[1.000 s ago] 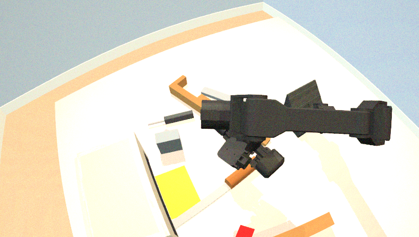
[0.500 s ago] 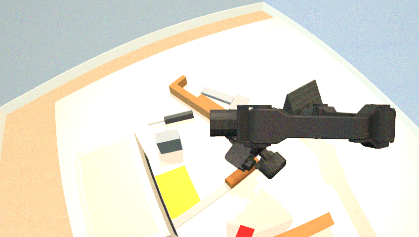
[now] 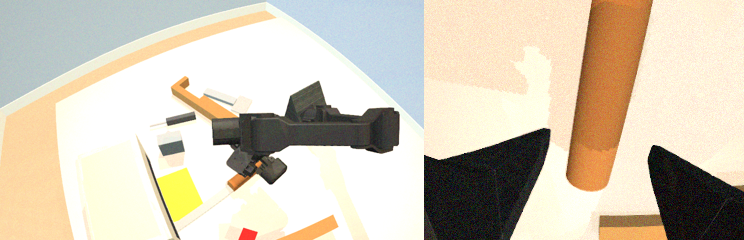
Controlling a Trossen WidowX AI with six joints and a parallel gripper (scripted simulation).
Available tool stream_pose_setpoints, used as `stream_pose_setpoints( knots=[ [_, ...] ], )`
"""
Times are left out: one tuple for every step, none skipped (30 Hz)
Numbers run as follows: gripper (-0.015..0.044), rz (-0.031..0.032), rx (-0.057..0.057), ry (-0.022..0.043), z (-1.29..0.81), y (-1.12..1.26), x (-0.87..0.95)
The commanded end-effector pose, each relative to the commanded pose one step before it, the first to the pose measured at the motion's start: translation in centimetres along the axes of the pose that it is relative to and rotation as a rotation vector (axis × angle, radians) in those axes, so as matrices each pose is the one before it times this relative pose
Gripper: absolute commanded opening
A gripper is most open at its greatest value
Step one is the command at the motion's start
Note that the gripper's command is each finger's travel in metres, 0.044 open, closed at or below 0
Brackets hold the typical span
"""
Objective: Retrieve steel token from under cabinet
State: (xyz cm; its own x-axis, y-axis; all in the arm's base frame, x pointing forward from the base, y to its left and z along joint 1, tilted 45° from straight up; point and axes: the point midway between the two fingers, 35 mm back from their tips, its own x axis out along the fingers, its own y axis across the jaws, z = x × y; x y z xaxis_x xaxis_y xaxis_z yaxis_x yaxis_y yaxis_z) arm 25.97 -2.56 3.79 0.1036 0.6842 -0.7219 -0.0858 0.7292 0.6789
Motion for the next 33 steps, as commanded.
stream_pose_setpoints(
  knots=[
    [0.0270,0.00491,0.0038,0.00143,-0.059,0.079,0.628],
    [0.0270,0.00005,0.0000,-0.00004,0.003,0.003,0.164],
    [0.0270,0.00006,0.0000,-0.00004,0.002,0.003,0.164],
    [0.0270,0.00008,0.0000,-0.00003,0.001,0.004,0.163],
    [0.0270,0.00010,0.0000,-0.00003,0.000,0.005,0.163],
    [0.0270,0.00011,0.0000,-0.00003,-0.001,0.005,0.163],
    [0.0270,0.00013,0.0000,-0.00003,-0.002,0.006,0.162],
    [0.0270,0.00015,0.0000,-0.00003,-0.002,0.007,0.162],
    [0.0270,0.00016,0.0000,-0.00003,-0.003,0.008,0.162],
    [0.0270,0.00018,0.0000,-0.00003,-0.004,0.008,0.162],
    [0.0270,0.00020,0.0000,-0.00003,-0.005,0.009,0.161],
    [0.0270,0.00021,0.0000,-0.00002,-0.006,0.010,0.161],
    [0.0270,0.00023,0.0000,-0.00002,-0.007,0.010,0.161],
    [0.0270,0.00025,0.0000,-0.00002,-0.008,0.011,0.160],
    [0.0270,0.00026,0.0000,-0.00002,-0.009,0.012,0.160],
    [0.0270,0.00028,0.0000,-0.00001,-0.010,0.012,0.160],
    [0.0270,0.00029,0.0000,-0.00001,-0.011,0.013,0.159],
    [0.0270,0.00025,0.0000,-0.00001,-0.010,0.011,0.127],
    [0.0270,0.00015,0.0000,0.00000,-0.006,0.007,0.077],
    [0.0270,0.00005,0.0000,0.00000,-0.002,0.002,0.026],
    [0.0244,-0.00458,-0.0038,-0.00047,0.081,-0.074,-0.277],
    [0.0217,0.00000,0.0000,0.00000,0.000,0.000,0.000],
    [0.0191,0.00000,0.0000,0.00000,0.000,0.000,0.000],
    [0.0165,0.00000,0.0000,0.00000,0.000,0.000,0.000],
    [0.0158,0.00000,0.0000,0.00000,0.000,0.000,0.000],
    [0.0152,0.00000,0.0000,0.00000,0.000,0.000,0.000],
    [0.0145,0.00000,0.0000,0.00000,0.000,0.000,0.000],
    [0.0138,0.00000,0.0000,0.00000,0.000,0.000,0.000],
    [0.0132,0.00000,0.0000,0.00000,0.000,0.000,0.000],
    [0.0125,0.00000,0.0000,0.00000,0.000,0.000,0.000],
    [0.0118,0.00000,0.0000,0.00000,0.000,0.000,0.000],
    [0.0112,0.00000,0.0000,0.00000,0.000,0.000,0.000],
    [0.0105,0.00000,0.0000,0.00000,0.000,0.000,0.000]
  ],
)
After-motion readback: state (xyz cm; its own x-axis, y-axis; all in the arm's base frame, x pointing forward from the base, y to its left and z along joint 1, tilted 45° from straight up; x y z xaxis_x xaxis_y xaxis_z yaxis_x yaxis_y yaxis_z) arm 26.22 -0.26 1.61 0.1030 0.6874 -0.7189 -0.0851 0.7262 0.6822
